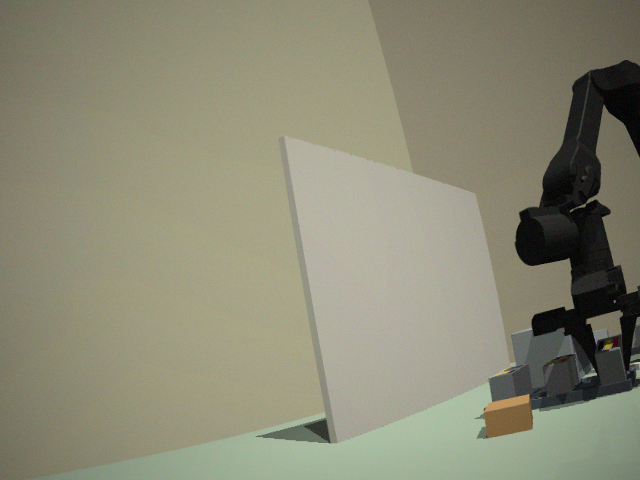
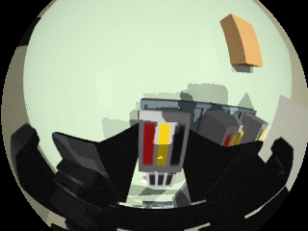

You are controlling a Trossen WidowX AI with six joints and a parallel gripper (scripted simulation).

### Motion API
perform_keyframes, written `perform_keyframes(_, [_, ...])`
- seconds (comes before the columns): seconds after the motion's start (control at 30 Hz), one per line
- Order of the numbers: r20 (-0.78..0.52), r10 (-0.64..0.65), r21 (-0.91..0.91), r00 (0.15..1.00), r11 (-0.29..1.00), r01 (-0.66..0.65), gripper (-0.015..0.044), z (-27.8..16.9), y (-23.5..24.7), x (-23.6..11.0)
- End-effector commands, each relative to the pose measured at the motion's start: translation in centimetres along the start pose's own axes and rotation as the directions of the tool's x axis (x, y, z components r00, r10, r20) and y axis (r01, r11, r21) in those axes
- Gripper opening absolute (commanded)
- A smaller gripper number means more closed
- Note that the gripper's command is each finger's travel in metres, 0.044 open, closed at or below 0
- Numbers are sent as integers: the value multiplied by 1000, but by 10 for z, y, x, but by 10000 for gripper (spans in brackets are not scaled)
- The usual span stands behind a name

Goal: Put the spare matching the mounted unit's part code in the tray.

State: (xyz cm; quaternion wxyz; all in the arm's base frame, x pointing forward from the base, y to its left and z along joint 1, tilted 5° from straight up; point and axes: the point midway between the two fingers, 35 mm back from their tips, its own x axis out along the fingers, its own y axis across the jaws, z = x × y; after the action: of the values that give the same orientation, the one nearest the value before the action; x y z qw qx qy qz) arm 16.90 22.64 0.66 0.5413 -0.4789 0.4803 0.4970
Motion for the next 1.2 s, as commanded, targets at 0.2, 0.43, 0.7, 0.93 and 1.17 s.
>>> perform_keyframes(0.2, [8, -9, -3, 1000, 1000, 9, 0, 1, -1, -69])
perform_keyframes(0.43, [21, -15, 1, 1000, 1000, 15, 0, 4, -2, -77])
perform_keyframes(0.7, [13, -11, -2, 1000, 1000, 11, 0, 4, 2, -122])
perform_keyframes(0.93, [8, -9, -4, 1000, 1000, 9, 0, 1, 6, -148])
perform_keyframes(1.17, [-4, -16, 19, 1000, 1000, 16, 0, -8, -11, -147])
